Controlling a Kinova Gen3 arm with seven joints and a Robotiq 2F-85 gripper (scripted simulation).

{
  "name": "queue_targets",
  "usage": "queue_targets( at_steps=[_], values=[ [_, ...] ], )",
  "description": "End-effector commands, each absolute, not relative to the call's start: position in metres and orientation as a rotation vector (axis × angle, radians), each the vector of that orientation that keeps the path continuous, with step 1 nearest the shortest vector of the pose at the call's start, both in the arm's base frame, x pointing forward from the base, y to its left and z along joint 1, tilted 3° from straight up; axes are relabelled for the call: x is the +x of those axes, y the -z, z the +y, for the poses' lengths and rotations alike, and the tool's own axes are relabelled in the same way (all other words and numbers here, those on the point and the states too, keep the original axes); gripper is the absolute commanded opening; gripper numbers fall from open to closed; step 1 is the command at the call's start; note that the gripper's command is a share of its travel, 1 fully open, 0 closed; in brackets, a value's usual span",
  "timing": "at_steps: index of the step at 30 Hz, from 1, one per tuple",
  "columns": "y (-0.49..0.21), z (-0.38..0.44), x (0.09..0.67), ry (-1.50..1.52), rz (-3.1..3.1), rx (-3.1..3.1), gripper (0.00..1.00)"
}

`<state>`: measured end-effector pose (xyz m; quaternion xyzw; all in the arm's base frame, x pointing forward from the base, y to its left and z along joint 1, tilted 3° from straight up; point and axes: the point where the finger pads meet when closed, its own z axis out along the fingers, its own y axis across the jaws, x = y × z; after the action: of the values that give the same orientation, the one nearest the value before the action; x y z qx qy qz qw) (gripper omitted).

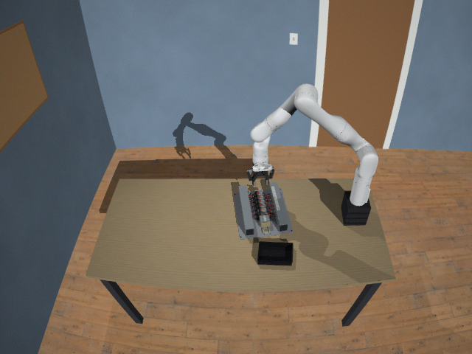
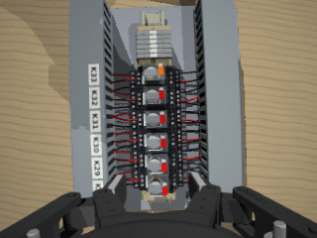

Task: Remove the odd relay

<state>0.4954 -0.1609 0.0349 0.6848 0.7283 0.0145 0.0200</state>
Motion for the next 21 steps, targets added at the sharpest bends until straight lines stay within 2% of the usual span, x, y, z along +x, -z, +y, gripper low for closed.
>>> queue_targets(
  at_steps=[1, 11, 21],
  values=[
    [-0.036, -0.161, 0.496, -0.047, 2.258, 2.123, 0.61],
    [-0.036, -0.168, 0.496, -0.047, 2.258, 2.123, 0.61],
    [-0.036, -0.222, 0.500, -0.047, 2.258, 2.123, 0.61]
  ],
)
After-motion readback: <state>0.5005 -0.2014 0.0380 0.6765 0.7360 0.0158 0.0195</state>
